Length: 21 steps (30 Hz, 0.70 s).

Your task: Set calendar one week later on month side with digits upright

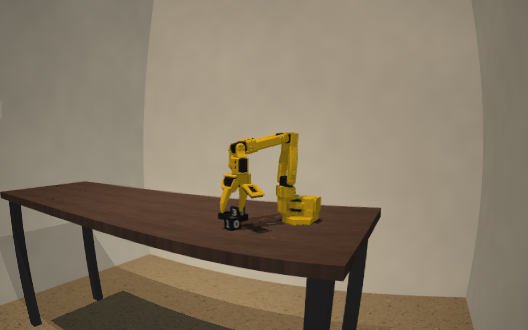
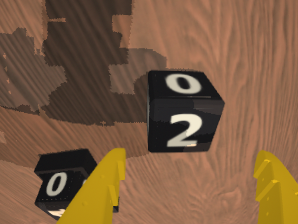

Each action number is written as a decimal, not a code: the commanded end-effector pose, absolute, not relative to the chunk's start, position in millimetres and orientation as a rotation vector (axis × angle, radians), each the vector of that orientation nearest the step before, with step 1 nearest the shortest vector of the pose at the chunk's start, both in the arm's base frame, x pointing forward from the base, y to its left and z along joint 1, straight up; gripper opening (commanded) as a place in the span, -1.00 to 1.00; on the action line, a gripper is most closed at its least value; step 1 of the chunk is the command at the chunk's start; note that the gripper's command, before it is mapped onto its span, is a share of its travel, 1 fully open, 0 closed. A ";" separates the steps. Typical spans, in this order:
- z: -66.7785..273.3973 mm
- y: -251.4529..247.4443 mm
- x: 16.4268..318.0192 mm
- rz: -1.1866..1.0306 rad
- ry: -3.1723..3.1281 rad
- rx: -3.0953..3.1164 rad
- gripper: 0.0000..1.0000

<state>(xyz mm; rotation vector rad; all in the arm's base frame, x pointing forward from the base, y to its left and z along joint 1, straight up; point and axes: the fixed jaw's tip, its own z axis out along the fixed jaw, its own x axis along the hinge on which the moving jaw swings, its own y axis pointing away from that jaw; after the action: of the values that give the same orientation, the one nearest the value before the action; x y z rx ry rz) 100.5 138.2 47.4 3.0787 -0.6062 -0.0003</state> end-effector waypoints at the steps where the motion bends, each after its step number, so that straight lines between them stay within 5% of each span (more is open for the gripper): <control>1: 44.6 139.6 103.5 0.012 -0.610 3.098 -0.30; 21: 20.7 138.9 103.0 0.012 -0.610 3.098 -0.30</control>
<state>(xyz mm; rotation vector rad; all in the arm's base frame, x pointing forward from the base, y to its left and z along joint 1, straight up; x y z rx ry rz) 100.2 137.7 20.7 3.0794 -0.6063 0.0003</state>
